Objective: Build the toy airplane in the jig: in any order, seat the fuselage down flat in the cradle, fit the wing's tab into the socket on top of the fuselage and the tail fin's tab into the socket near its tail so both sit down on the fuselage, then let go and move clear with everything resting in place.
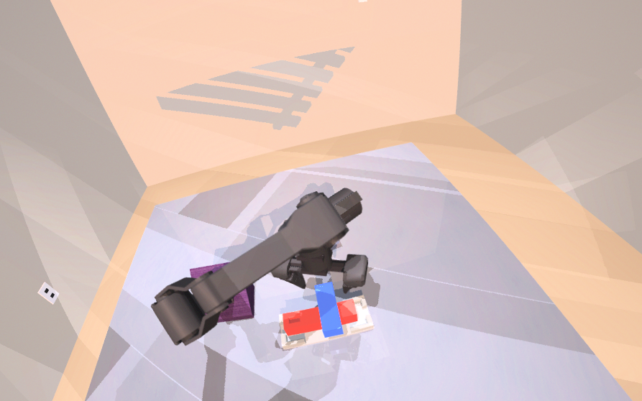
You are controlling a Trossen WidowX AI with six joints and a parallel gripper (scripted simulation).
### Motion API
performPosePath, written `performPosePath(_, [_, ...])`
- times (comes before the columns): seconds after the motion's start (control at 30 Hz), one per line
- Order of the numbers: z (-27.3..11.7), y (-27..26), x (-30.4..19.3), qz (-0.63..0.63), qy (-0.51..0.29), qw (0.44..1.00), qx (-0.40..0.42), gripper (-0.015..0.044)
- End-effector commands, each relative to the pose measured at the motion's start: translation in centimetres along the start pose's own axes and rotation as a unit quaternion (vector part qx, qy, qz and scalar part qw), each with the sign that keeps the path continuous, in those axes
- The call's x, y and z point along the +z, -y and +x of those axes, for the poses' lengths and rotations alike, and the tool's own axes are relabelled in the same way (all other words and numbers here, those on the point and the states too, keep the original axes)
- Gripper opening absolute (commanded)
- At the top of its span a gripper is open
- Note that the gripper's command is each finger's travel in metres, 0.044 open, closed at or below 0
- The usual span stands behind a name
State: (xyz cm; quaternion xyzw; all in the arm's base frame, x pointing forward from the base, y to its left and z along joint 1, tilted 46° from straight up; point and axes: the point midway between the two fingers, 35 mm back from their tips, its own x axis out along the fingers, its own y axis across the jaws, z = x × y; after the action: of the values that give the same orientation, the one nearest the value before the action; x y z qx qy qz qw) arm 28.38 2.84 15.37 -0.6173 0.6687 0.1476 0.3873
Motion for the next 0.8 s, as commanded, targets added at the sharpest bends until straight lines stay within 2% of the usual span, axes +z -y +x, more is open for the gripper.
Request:
performPosePath(0.0, [-0.1, 0.0, 0.0, 0.229, 0.001, 0.973, 0.003, 0.0440])
performPosePath(0.17, [0.0, 0.0, 0.0, 0.435, 0.000, 0.900, 0.003, 0.0440])
performPosePath(0.23, [0.0, 0.0, 0.0, 0.481, 0.000, 0.877, 0.003, 0.0440])
performPosePath(0.67, [0.0, 0.0, 0.0, 0.486, 0.000, 0.874, 0.003, 0.0440])
performPosePath(0.77, [-0.3, -1.0, 2.6, 0.487, 0.006, 0.873, 0.007, 0.0440])
